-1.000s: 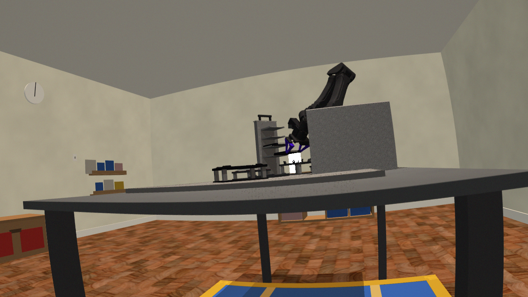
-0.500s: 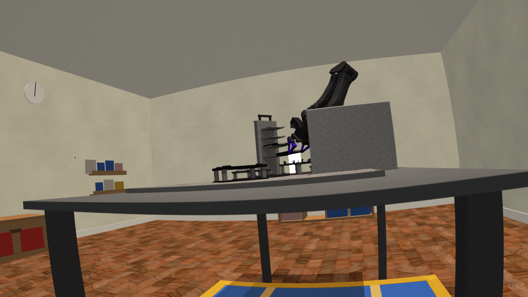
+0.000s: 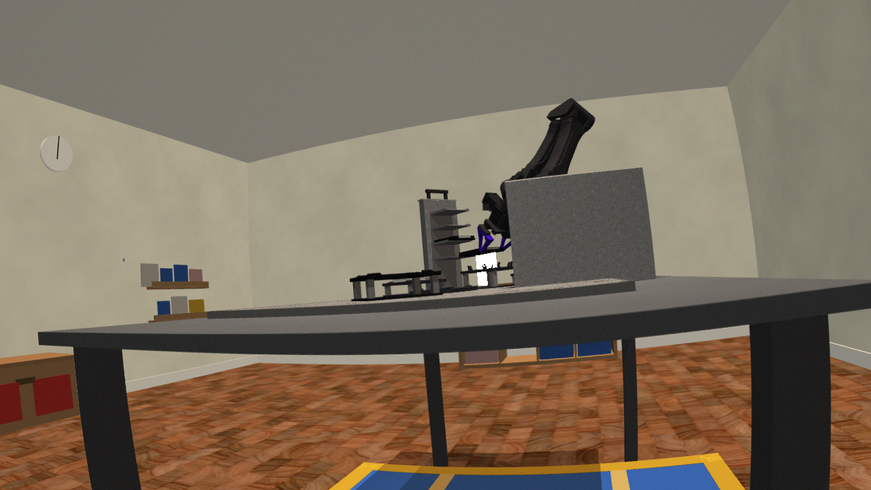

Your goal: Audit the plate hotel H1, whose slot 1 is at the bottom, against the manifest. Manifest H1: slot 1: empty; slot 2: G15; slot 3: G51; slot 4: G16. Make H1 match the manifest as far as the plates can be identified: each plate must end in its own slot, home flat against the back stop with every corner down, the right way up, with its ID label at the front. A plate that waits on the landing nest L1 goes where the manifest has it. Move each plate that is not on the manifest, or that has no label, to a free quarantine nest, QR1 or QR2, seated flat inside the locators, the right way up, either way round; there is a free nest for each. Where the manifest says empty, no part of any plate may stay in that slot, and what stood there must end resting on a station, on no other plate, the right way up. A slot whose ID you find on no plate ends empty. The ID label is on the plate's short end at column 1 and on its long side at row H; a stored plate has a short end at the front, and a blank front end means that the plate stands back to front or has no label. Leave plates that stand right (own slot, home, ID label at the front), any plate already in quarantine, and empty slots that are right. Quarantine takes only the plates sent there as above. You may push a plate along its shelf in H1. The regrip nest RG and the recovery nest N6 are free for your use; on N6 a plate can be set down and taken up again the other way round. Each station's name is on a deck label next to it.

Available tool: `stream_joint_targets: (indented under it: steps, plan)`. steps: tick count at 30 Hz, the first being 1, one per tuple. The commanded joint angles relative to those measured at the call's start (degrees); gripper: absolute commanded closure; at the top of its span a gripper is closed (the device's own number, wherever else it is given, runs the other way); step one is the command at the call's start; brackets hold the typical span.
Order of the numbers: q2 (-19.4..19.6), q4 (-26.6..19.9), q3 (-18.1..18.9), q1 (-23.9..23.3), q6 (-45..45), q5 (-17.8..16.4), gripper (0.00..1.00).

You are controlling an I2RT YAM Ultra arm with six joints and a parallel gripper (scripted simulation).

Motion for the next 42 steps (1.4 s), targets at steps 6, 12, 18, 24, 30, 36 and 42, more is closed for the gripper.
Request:
stream_joint_targets:
  steps: [6,12,18,24,30,36,42]
  plan:
    - [-2.4,-0.4,-1.2,-0.2,-0.1,-1.0,0.14]
    - [-4.9,-1.3,-2.7,-0.6,-0.2,-1.4,0.14]
    - [-7.1,-2.6,-3.7,-0.7,-0.2,-1.5,0.14]
    - [-8.1,-3.8,-3.4,-0.2,-0.1,-1.0,0.14]
    - [-9.6,-5.8,-3.0,0.7,0.1,-0.1,0.14]
    - [-11.0,-7.6,-2.6,1.5,0.2,0.7,0.14]
    - [-12.3,-9.5,-2.2,2.4,0.4,1.6,0.14]
